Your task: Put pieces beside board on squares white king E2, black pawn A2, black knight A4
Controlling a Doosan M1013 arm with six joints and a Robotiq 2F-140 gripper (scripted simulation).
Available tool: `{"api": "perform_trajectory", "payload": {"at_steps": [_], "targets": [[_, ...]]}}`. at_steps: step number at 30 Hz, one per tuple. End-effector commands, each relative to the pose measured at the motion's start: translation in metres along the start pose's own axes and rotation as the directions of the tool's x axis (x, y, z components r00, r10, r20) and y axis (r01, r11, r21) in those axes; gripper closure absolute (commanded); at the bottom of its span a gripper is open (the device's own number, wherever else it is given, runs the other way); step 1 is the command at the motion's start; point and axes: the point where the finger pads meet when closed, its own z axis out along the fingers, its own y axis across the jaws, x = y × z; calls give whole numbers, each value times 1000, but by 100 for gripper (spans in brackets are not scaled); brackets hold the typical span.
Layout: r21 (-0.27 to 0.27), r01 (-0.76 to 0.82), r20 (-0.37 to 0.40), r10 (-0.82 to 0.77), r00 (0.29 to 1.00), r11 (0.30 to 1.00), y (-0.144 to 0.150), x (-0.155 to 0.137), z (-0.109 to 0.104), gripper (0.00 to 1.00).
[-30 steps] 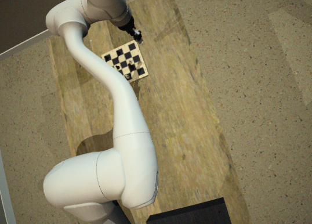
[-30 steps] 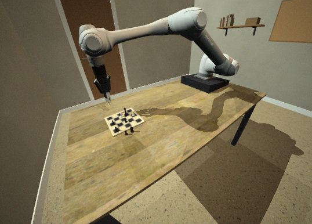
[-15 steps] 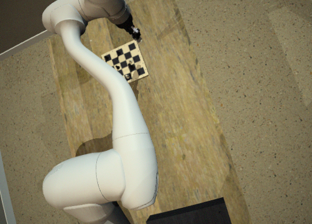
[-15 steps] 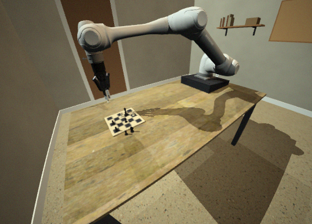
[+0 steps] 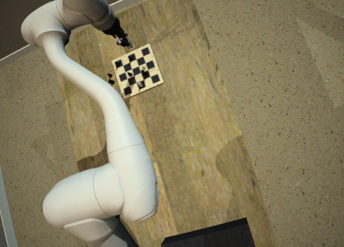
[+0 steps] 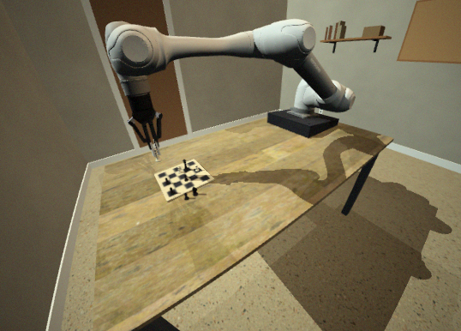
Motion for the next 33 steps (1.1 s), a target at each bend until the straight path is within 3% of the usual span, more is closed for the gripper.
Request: {"api": "perform_trajectory", "payload": {"at_steps": [1, 19, 33], "targets": [[16, -40, 6, 40, 999, 999, 3, 4, -1, 100], [16, -40, 6, 40, 999, 999, 3, 4, 5, 100], [16, -40, 6, 40, 999, 999, 2, 4, 63, 100]]}}
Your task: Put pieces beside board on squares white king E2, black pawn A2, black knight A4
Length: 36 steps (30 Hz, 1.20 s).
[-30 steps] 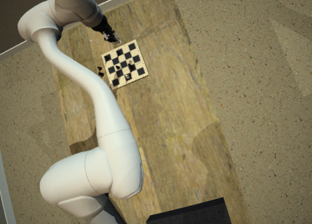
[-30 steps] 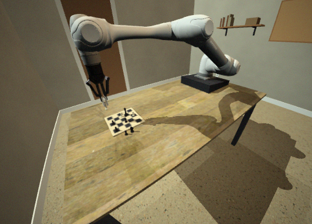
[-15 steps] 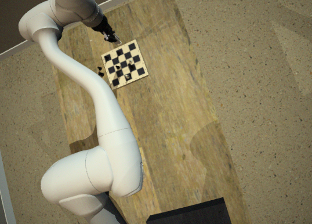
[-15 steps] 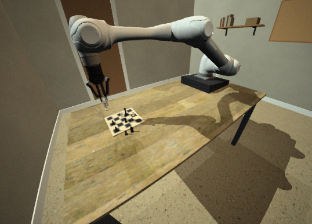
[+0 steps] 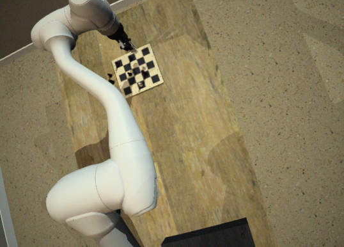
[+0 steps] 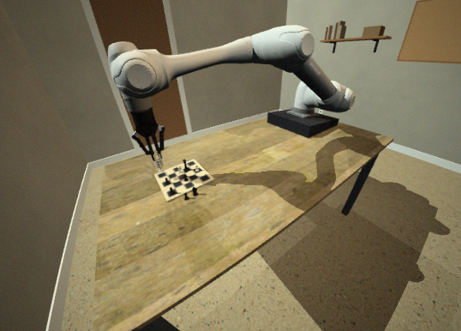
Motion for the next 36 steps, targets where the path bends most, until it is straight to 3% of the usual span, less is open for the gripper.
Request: {"api": "perform_trajectory", "payload": {"at_steps": [1, 12, 36], "targets": [[-1, 0, 0, 0, 1000, 1000, 0, 0, 16, 100], [-1, 0, 0, 0, 1000, 1000, 1, 0, 42, 100], [-1, 0, 0, 0, 1000, 1000, 1, 0, 43, 100]]}}
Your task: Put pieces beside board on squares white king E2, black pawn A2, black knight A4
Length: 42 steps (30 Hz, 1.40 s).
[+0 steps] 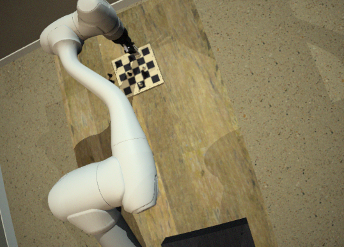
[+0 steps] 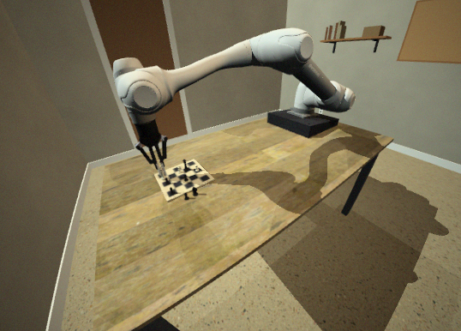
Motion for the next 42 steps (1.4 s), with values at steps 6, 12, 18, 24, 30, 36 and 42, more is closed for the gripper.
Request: {"api": "perform_trajectory", "payload": {"at_steps": [6, 12, 18, 24, 30, 36, 42], "targets": [[0, 0, 0, 0, 1000, 1000, 0, 0, 0, 100], [0, 0, 0, 0, 1000, 1000, 0, 0, 0, 100], [0, 0, 0, 0, 1000, 1000, 0, 0, 0, 100], [0, 0, 0, 0, 1000, 1000, 0, 0, 0, 100], [0, 0, 0, 0, 1000, 1000, 0, 0, 2, 100], [0, 0, 0, 0, 1000, 1000, 0, 0, 3, 100], [0, 0, 0, 0, 1000, 1000, 0, 0, 3, 100]]}}
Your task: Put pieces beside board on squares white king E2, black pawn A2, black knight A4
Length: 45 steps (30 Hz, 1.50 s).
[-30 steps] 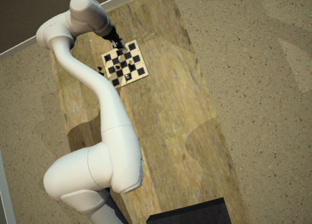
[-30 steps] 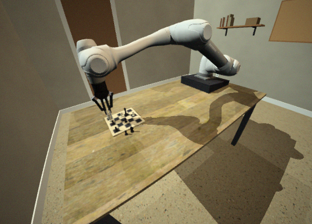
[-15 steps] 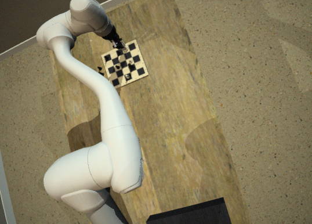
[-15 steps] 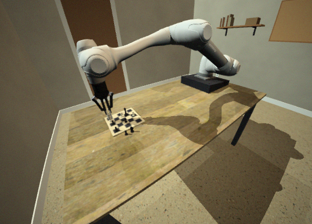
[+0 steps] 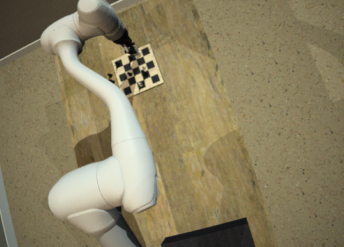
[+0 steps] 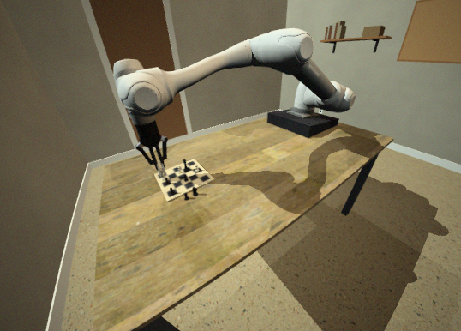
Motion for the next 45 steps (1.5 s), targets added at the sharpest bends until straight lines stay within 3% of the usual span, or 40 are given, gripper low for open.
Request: {"api": "perform_trajectory", "payload": {"at_steps": [1, 34, 41, 45], "targets": [[0, 0, 0, 0, 1000, 1000, 0, 0, 0, 100], [0, 0, 0, 0, 1000, 1000, 0, 0, 0, 100], [0, 0, 0, 0, 1000, 1000, 0, 0, 0, 85], [0, 0, 0, 0, 1000, 1000, 0, 0, 0, 85]]}}
